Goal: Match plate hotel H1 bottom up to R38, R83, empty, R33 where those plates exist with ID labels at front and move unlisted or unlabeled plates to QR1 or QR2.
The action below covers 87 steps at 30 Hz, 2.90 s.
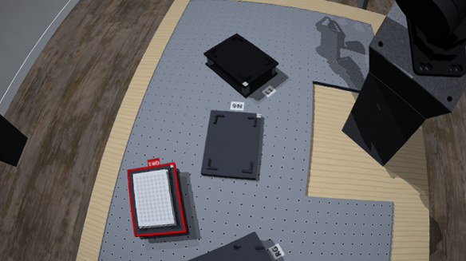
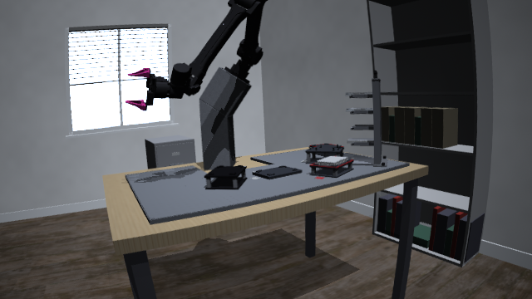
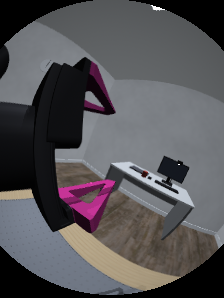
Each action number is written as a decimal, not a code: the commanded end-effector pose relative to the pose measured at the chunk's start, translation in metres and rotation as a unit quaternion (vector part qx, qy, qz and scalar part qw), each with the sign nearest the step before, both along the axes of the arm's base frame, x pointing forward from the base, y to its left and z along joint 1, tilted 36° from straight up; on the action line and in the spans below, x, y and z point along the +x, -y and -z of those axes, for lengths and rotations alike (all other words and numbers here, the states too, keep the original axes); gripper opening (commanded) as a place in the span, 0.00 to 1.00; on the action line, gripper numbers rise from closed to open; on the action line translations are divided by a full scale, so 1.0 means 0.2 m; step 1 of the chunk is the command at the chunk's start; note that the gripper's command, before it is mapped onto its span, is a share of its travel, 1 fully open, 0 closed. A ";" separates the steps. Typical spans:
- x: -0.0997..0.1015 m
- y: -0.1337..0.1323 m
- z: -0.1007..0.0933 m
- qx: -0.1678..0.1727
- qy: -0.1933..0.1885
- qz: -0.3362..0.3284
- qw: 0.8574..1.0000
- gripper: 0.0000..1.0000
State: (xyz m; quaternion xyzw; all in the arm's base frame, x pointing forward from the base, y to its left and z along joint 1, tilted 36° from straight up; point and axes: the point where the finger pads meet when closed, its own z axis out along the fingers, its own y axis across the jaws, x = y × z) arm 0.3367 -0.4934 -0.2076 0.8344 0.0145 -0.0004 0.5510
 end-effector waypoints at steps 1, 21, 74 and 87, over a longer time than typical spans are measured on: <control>0.00 0.02 -0.02 -0.003 0.003 0.002 1.000 1.00; 0.11 -0.02 -0.11 0.005 -0.030 -0.052 0.998 0.00; 0.55 -0.61 -0.27 0.061 -0.229 -0.374 0.897 0.00; 0.61 -0.78 -0.31 0.063 -0.257 -0.429 0.863 0.00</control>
